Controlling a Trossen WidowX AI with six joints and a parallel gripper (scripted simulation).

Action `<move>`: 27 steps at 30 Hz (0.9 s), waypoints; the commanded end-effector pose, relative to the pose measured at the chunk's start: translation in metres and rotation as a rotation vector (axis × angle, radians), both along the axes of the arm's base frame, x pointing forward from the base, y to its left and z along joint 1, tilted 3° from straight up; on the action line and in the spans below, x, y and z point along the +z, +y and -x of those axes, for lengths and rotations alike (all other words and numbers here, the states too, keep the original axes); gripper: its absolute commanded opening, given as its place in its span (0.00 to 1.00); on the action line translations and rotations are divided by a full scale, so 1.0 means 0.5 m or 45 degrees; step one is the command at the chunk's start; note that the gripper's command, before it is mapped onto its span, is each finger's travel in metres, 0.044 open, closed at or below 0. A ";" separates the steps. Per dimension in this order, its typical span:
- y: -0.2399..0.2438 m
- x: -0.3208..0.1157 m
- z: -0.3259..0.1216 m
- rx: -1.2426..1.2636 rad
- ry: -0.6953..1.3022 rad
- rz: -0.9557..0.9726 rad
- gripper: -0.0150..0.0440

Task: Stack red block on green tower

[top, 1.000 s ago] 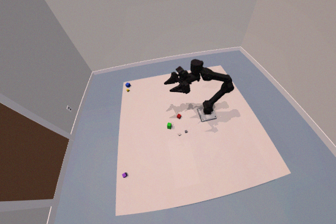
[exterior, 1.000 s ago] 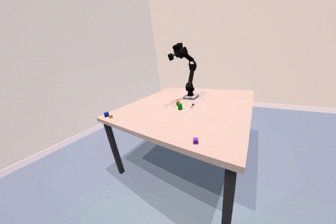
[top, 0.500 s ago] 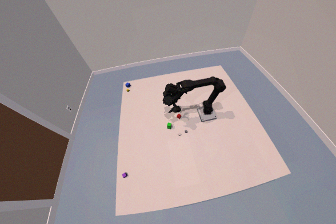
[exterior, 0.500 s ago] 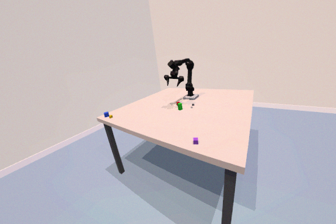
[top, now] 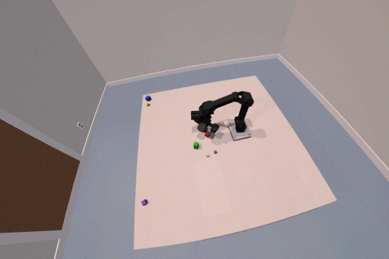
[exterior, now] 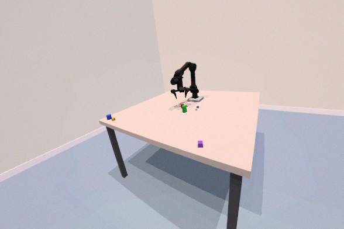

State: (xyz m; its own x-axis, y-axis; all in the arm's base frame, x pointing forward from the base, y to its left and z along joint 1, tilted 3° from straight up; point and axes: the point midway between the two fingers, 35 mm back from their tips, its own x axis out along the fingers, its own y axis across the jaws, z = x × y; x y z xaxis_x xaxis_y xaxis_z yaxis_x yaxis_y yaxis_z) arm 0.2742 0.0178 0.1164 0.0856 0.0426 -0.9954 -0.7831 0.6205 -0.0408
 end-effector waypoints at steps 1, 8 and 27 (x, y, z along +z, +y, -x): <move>-0.004 -0.009 0.010 0.030 0.037 0.017 1.00; 0.001 -0.017 0.010 0.030 0.037 0.016 1.00; 0.008 -0.114 0.006 0.030 0.037 0.016 1.00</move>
